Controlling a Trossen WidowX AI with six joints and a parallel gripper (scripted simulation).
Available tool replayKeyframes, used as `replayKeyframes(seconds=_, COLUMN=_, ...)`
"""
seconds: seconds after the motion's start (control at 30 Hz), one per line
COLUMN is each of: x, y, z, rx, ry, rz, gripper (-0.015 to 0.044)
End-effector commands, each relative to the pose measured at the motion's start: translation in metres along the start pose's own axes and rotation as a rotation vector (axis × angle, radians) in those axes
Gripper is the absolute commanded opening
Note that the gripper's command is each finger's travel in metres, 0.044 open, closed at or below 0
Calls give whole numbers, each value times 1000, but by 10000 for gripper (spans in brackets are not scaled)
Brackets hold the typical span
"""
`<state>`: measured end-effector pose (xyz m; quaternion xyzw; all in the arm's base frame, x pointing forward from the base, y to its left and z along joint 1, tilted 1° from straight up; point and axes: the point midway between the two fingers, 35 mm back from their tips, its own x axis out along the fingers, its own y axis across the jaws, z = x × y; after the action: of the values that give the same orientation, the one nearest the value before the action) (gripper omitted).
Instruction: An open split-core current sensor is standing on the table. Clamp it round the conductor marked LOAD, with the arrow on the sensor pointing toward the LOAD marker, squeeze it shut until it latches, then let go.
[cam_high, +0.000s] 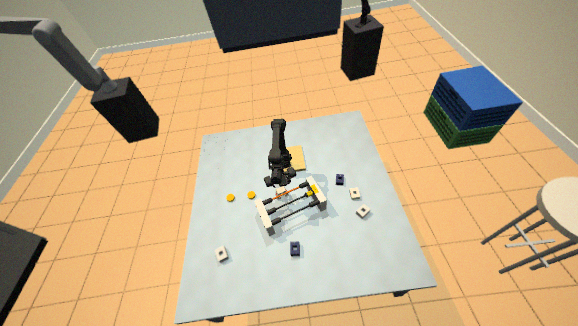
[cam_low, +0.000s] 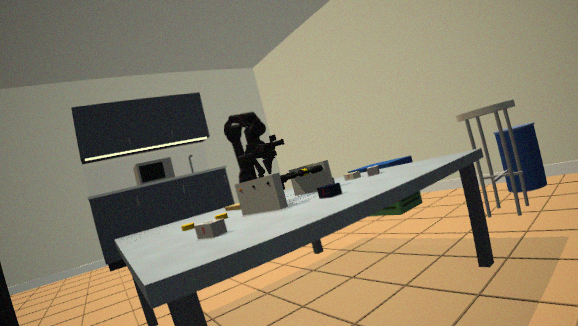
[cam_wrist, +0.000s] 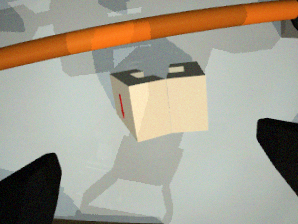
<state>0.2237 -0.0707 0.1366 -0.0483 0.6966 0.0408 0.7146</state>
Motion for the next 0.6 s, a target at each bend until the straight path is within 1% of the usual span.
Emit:
replayKeyframes(seconds=0.0, x=5, y=-5, z=-8, rx=-1, ry=28, rz=12, gripper=440)
replayKeyframes(seconds=0.57, x=30, y=-5, z=-7, rx=-1, ry=28, rz=12, gripper=440)
